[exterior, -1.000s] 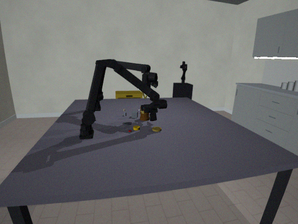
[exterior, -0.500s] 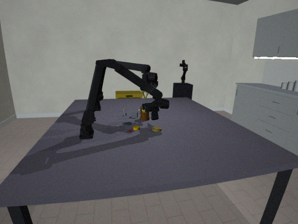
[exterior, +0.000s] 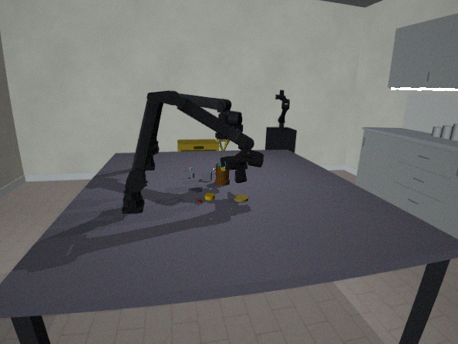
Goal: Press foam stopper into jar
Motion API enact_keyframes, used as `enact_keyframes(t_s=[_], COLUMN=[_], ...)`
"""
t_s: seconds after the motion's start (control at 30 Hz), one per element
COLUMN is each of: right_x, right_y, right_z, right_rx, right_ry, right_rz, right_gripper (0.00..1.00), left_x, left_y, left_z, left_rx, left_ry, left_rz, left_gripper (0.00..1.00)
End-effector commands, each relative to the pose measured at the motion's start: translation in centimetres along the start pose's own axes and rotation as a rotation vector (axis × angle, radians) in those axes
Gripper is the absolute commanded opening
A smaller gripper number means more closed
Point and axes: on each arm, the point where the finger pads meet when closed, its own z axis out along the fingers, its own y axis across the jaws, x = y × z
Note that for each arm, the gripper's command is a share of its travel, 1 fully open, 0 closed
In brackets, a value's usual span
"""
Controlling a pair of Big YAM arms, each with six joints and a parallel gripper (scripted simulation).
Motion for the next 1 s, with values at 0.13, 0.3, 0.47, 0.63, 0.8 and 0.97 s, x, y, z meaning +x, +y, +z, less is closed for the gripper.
enact_keyframes(t_s=[0.13,0.3,0.47,0.63,0.8,0.97], right_x=[3.0,0.7,0.9,1.2,1.5,2.0], right_y=[2.1,1.0,0.8,1.1,1.7,2.4], right_z=[-1.5,-1.7,-2.3,-3.2,-4.2,-5.5], right_rx=[-0.041,-0.044,-0.066,-0.1,-0.131,-0.165], right_ry=[-0.024,-0.033,-0.077,-0.144,-0.216,-0.306], right_rz=[-0.155,-0.122,-0.23,-0.377,-0.524,-0.685], right_gripper=[0.98,0.98,0.98,0.98,0.98,0.98], left_x=[-0.6,-1.8,-2.3,-4.1,-5.8,-7.5], left_y=[1.1,0.5,2.0,3.3,4.6,6.3], left_z=[-1.6,-0.8,-2.4,-3.5,-4.6,-5.8], left_rx=[0.033,0.04,0.081,0.132,0.175,0.218], left_ry=[-0.036,-0.043,-0.092,-0.156,-0.225,-0.305], left_rz=[0.001,0.006,0.016,0.026,0.035,0.044], left_gripper=[0.0,0.0,0.0,0.0,0.0,0.0])
